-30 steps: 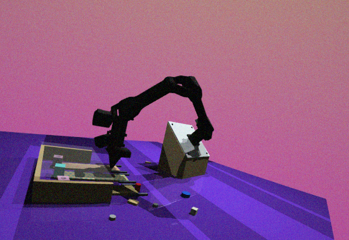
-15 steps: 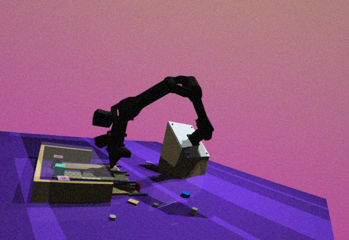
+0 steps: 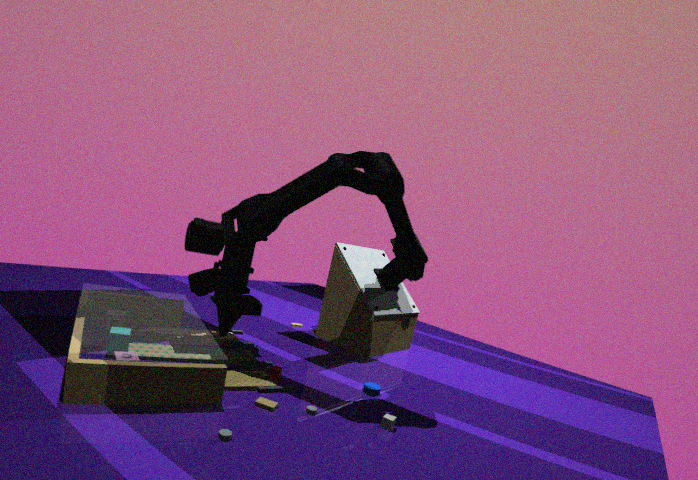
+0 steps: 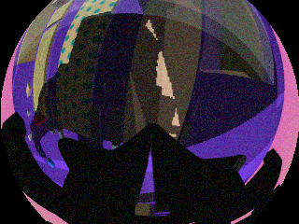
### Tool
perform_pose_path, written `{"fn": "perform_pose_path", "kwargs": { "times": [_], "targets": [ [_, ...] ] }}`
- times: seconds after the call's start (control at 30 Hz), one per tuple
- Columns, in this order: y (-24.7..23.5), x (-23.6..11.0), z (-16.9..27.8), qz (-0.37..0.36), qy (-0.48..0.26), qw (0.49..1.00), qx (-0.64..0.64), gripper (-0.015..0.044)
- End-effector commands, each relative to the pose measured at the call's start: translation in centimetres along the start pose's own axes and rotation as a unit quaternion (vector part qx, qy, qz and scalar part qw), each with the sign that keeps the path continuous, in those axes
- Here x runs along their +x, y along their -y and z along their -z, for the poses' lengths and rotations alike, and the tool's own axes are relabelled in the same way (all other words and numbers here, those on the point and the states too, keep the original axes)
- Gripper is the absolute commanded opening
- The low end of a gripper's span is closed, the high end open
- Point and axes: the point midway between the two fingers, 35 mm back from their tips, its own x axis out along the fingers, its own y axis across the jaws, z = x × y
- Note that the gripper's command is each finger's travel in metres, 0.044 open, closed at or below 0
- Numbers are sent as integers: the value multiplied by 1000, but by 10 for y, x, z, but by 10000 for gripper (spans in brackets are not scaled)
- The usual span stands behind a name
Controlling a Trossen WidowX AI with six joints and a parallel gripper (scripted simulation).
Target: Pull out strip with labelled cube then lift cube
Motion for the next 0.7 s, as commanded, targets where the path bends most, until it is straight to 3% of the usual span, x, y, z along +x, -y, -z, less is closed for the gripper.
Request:
{"fn": "perform_pose_path", "kwargs": {
  "times": [0.0, 0.67],
  "targets": [
    [0, 3, 1, -2, -2, 1000, 3, 0],
    [0, 5, -2, -2, -2, 1000, 3, 0]
  ]
}}
